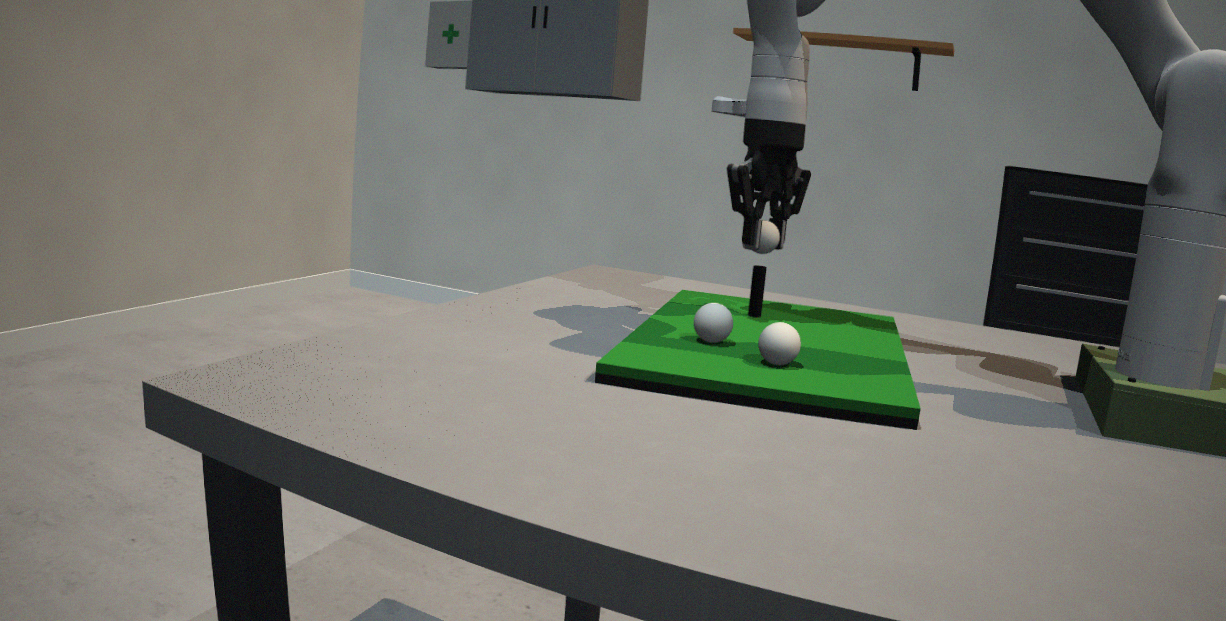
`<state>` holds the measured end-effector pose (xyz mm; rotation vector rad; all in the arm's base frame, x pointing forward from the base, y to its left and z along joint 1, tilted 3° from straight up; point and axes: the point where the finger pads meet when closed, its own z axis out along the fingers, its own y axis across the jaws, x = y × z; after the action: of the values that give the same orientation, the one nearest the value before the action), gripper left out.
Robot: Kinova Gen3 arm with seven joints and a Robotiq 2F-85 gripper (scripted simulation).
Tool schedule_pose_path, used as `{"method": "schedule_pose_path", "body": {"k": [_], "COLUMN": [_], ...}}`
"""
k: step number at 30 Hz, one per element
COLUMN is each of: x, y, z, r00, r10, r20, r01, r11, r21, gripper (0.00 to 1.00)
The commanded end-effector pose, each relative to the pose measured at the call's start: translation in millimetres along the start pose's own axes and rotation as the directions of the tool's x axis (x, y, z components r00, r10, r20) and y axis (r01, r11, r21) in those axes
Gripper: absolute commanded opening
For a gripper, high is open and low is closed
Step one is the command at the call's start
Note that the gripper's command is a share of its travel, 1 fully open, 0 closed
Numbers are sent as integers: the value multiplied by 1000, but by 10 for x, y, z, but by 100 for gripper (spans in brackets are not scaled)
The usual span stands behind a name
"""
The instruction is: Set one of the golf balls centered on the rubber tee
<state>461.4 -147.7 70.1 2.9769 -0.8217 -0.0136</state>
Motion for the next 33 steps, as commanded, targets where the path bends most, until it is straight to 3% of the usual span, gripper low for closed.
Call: {"method": "schedule_pose_path", "body": {"k": [1,16,30,31,33], "x": [1,12,12,12,12], "y": [4,-1,-1,-1,-1], "z": [13,164,169,169,169], "r00": [1000,1000,1000,1000,1000], "r10": [1,0,0,0,0], "r20": [1,1,1,1,1], "r01": [-1,0,0,0,0], "r11": [1000,1000,1000,1000,1000], "r21": [-1,-1,-1,-1,-1], "gripper": [0,0,0,100,100]}}
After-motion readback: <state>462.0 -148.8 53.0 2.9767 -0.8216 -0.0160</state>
